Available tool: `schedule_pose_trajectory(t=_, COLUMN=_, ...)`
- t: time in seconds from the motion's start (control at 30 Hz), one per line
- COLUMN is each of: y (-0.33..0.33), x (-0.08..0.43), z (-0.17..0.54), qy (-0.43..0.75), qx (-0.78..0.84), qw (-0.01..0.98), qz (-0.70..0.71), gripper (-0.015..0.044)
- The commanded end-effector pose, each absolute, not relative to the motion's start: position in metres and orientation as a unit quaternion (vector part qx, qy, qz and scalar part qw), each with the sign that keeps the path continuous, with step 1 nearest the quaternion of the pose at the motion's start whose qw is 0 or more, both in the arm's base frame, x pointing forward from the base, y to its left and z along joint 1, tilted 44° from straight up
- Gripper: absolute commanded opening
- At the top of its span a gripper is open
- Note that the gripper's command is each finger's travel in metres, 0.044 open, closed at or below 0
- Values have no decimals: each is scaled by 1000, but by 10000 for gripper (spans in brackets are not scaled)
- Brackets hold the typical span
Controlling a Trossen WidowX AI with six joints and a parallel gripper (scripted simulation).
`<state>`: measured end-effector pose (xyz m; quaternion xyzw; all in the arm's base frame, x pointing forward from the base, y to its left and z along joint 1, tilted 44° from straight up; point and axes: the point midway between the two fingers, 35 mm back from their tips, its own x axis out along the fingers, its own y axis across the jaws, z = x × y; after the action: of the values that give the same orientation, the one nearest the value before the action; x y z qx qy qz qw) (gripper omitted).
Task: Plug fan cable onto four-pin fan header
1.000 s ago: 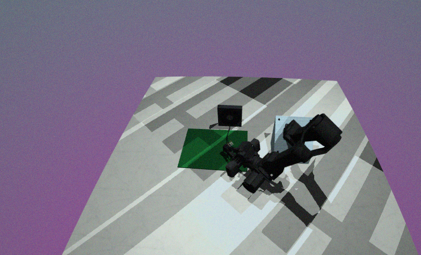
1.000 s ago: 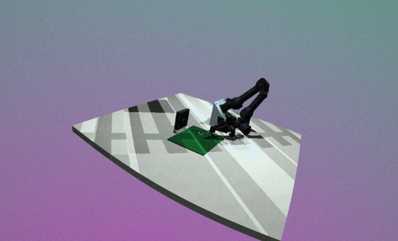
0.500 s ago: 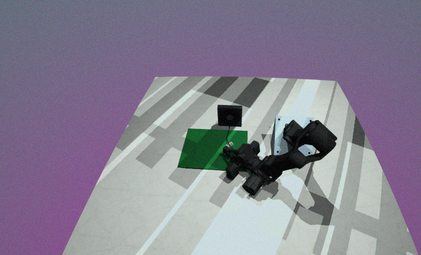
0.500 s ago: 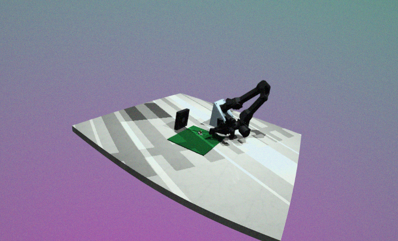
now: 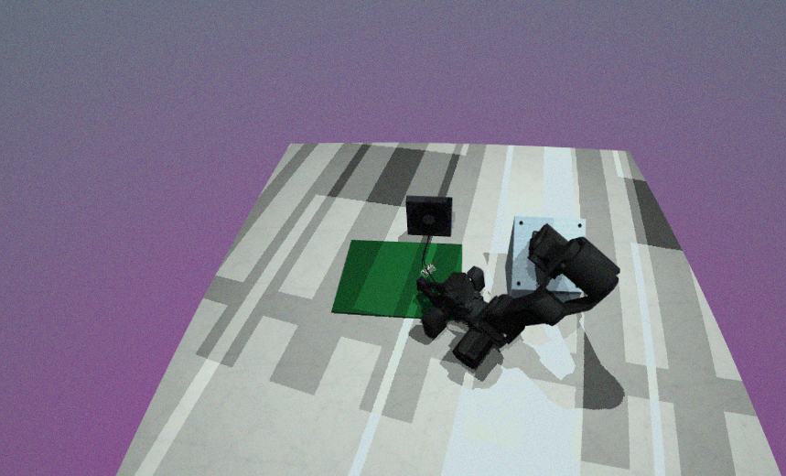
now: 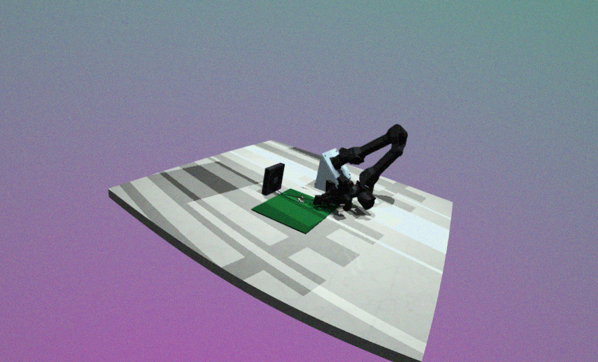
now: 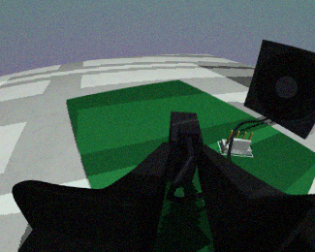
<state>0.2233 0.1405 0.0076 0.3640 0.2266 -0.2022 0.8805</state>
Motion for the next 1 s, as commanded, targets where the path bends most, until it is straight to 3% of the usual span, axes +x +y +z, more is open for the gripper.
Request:
schedule_pose_trajectory(t=0.0, y=143, x=224, z=6, qy=224, qx=366, qw=880, qz=-203, gripper=0)
schedule_pose_trajectory(t=0.97, y=151, x=222, z=-3, qy=227, qx=364, qw=880, qz=-202, gripper=0)
